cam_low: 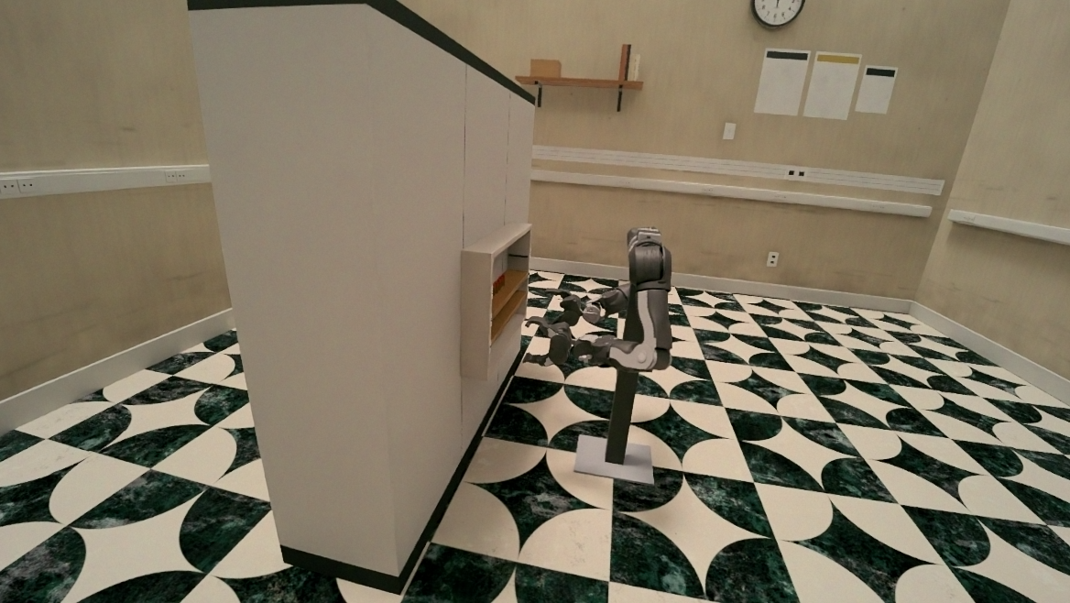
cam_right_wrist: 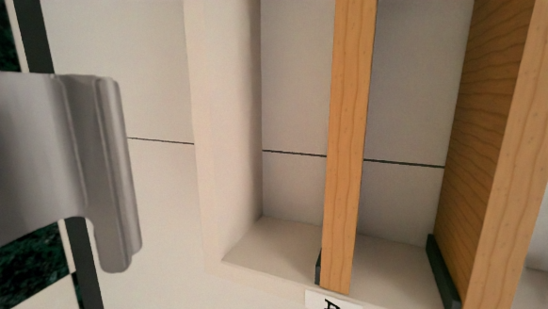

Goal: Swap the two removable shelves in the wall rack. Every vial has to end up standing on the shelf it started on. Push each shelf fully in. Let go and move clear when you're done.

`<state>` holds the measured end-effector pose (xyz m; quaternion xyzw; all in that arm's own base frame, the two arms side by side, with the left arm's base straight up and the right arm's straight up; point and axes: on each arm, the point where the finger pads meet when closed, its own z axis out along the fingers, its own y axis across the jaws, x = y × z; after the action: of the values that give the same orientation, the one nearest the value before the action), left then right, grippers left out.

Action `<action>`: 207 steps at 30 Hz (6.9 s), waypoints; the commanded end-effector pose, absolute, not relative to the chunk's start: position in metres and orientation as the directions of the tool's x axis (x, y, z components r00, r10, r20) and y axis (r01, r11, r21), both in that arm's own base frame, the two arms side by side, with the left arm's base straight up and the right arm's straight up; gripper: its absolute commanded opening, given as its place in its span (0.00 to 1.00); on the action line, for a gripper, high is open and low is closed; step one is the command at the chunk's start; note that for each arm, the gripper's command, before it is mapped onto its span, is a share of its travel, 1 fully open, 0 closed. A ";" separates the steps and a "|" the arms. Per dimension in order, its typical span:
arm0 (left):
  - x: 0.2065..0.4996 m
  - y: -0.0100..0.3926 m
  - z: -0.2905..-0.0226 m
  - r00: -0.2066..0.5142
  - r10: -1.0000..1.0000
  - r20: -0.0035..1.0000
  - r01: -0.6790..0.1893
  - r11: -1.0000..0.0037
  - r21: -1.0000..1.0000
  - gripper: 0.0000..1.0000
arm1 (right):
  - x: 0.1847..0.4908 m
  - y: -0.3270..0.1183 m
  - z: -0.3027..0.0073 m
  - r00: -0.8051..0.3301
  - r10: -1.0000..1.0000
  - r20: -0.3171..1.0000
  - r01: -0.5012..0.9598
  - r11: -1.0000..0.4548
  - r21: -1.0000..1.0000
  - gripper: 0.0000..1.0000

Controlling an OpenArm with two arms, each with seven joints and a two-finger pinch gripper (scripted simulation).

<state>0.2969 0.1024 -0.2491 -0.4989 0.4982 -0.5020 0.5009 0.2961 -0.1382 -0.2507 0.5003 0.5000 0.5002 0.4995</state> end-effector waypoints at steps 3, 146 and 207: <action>0.299 0.101 -0.250 0.000 -1.000 0.000 0.000 0.000 -1.000 0.63 | 0.299 -0.140 -0.250 0.000 1.000 0.000 0.000 0.000 1.000 0.63; 0.414 0.082 -0.249 0.000 -1.000 0.000 0.000 0.000 -1.000 0.33 | 0.414 -0.156 -0.249 0.000 1.000 0.000 0.000 0.000 1.000 0.33; 0.418 0.082 -0.248 0.000 -1.000 0.000 0.000 0.000 -1.000 0.00 | 0.418 -0.156 -0.248 0.000 1.000 0.000 0.000 0.000 1.000 0.00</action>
<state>0.4178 0.0816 -0.2489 -0.4992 0.5007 -0.5000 0.5001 0.4180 -0.1569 -0.2490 0.5010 0.4986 0.4991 0.5013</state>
